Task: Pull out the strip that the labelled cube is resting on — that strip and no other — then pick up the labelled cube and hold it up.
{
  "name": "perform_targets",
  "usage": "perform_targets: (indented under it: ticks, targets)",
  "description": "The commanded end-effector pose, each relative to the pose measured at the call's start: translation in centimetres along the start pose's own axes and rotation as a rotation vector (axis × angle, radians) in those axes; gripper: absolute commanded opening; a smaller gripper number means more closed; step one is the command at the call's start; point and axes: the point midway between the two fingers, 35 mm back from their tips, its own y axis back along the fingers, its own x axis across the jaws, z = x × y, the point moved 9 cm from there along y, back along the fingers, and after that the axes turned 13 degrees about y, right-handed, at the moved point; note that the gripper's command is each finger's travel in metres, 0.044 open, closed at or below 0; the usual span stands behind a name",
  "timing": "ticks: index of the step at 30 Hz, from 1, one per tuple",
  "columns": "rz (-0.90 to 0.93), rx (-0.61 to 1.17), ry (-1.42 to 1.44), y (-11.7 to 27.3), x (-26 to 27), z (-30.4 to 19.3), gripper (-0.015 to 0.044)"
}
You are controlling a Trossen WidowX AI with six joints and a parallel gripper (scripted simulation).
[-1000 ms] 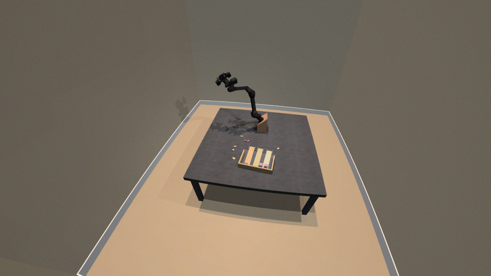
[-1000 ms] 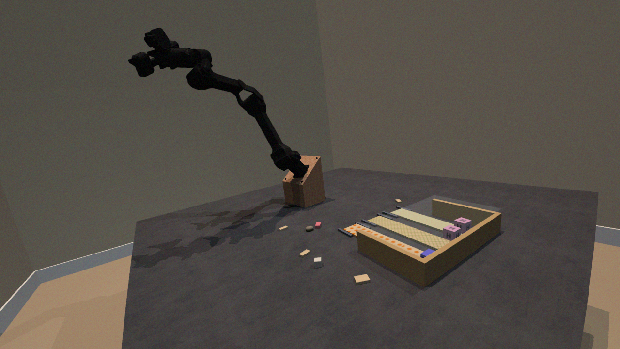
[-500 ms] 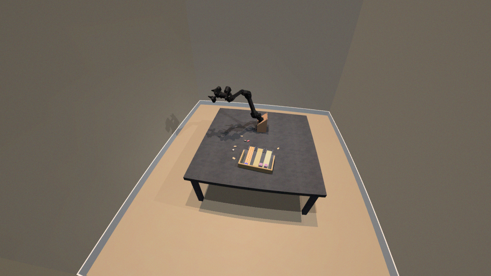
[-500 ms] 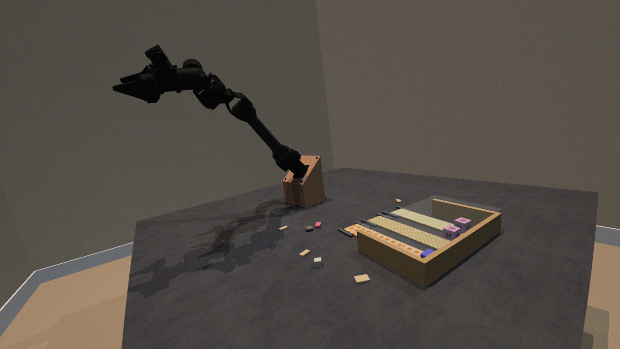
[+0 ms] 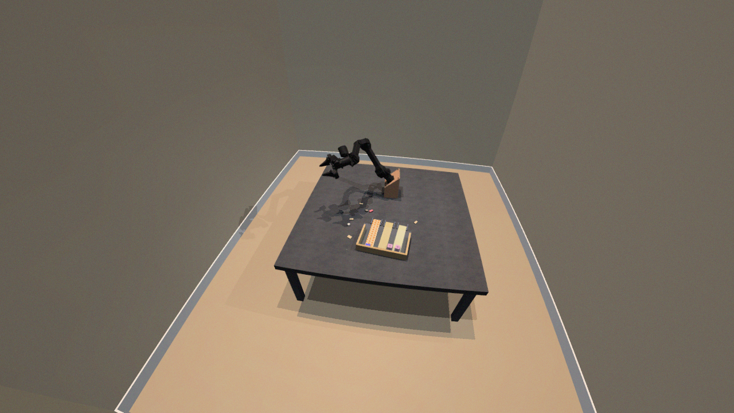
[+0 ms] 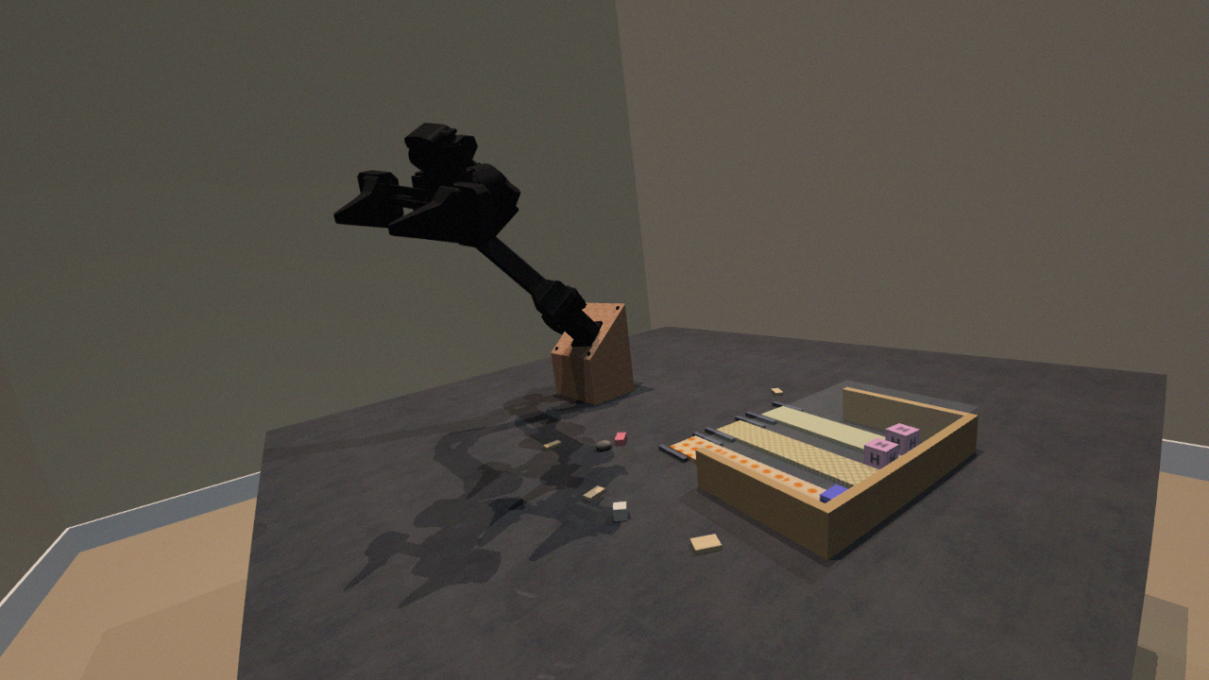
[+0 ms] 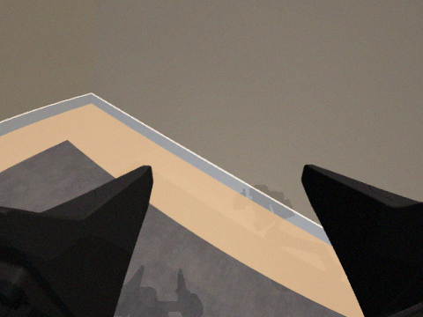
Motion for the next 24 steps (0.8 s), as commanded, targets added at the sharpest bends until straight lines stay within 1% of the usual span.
perform_targets:
  ticks: [1, 7, 13, 18, 24]
  targets:
    - [0.187, -0.039, -0.004, 2.7, 5.4, 0.0, 0.04]
    - [0.435, -0.069, -0.002, 7.9, 11.8, -0.8, 0.04]
    - [0.676, -0.085, 0.028, 14.5, 16.7, -2.7, 0.04]
    - [0.862, -0.088, 0.079, 20.3, 19.5, -5.3, 0.04]
    - [1.057, -0.084, 0.174, 27.0, 21.0, -9.6, 0.04]
